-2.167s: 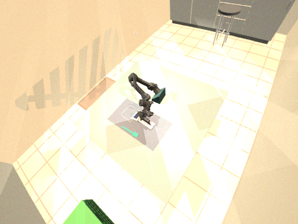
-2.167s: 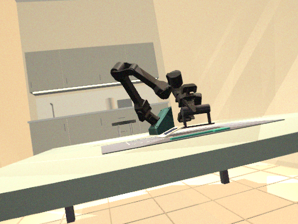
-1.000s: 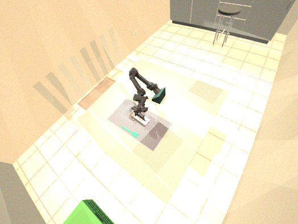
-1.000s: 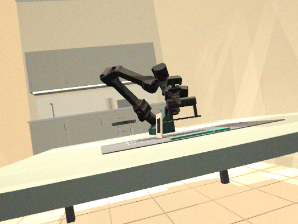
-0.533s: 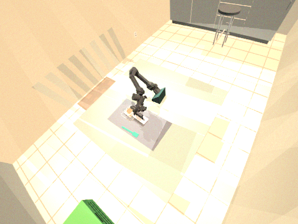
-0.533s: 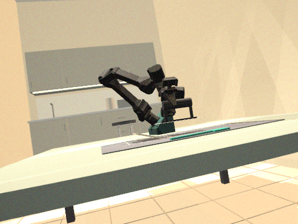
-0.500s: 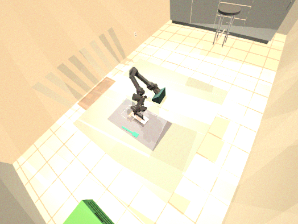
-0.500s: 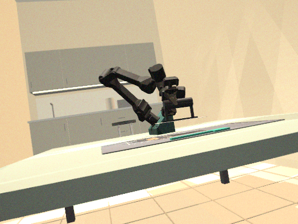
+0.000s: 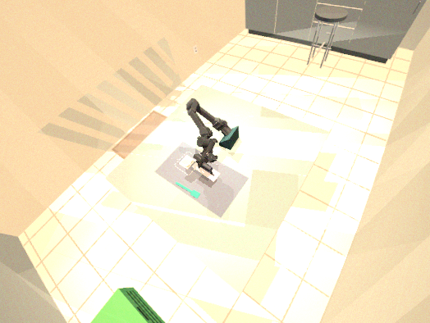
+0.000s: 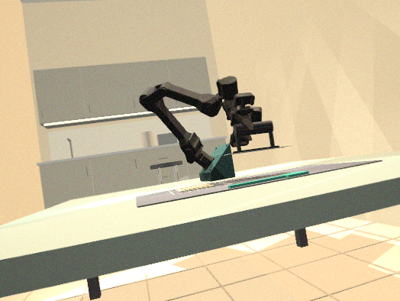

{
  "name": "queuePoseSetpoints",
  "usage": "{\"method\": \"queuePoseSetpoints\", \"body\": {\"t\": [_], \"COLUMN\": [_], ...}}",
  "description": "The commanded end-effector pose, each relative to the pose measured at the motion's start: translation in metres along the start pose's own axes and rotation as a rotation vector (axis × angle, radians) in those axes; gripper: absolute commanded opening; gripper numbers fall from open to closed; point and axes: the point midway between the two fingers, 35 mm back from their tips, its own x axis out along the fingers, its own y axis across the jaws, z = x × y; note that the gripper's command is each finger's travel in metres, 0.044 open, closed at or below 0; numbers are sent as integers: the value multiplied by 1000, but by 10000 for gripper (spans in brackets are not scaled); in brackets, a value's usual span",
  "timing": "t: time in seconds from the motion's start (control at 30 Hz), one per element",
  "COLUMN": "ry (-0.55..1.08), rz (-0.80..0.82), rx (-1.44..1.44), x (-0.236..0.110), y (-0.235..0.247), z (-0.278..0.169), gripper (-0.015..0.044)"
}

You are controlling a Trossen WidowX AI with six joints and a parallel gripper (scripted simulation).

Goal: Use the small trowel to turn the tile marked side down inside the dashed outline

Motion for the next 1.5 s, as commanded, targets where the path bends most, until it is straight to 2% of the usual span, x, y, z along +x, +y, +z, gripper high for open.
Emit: {"method": "queuePoseSetpoints", "body": {"t": [0.0, 1.3, 1.47], "ry": [-1, 3, -65], "rz": [-12, 1, 18], "rx": [16, 4, -94], "x": [-2, 1, 7], "y": [-6, -1, -3], "z": [1, -1, 15], "gripper": [0, 0, 0]}}
